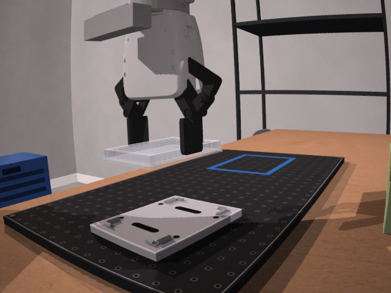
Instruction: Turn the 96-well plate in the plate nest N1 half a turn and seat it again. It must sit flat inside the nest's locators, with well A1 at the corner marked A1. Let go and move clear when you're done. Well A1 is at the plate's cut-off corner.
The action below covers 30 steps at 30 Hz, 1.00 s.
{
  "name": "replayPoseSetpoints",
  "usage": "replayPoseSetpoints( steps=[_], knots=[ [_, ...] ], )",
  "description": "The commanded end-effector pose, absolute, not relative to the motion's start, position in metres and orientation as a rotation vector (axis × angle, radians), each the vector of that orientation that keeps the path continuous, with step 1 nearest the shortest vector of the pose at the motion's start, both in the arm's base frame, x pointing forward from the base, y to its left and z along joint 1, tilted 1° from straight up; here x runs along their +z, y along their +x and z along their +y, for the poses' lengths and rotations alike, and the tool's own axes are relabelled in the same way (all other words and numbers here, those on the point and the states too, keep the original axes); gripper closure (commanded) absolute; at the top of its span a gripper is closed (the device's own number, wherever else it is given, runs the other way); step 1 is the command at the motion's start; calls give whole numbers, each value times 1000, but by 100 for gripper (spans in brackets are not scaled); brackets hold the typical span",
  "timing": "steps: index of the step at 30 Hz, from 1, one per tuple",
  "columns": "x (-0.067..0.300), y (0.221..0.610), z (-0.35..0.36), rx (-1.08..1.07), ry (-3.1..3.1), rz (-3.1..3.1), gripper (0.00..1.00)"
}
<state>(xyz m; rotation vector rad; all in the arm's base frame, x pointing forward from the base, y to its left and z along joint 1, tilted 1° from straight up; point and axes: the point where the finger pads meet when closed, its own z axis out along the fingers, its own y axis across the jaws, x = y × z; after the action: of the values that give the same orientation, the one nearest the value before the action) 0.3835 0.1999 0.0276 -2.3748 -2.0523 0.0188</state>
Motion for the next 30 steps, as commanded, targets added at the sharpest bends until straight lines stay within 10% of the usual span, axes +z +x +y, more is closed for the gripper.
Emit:
replayPoseSetpoints(
  steps=[1, 30],
  knots=[
    [29, 385, 201, 11, -2371, -2051, 100],
    [24, 385, 201, 11, -2371, -2051, 100]
  ],
)
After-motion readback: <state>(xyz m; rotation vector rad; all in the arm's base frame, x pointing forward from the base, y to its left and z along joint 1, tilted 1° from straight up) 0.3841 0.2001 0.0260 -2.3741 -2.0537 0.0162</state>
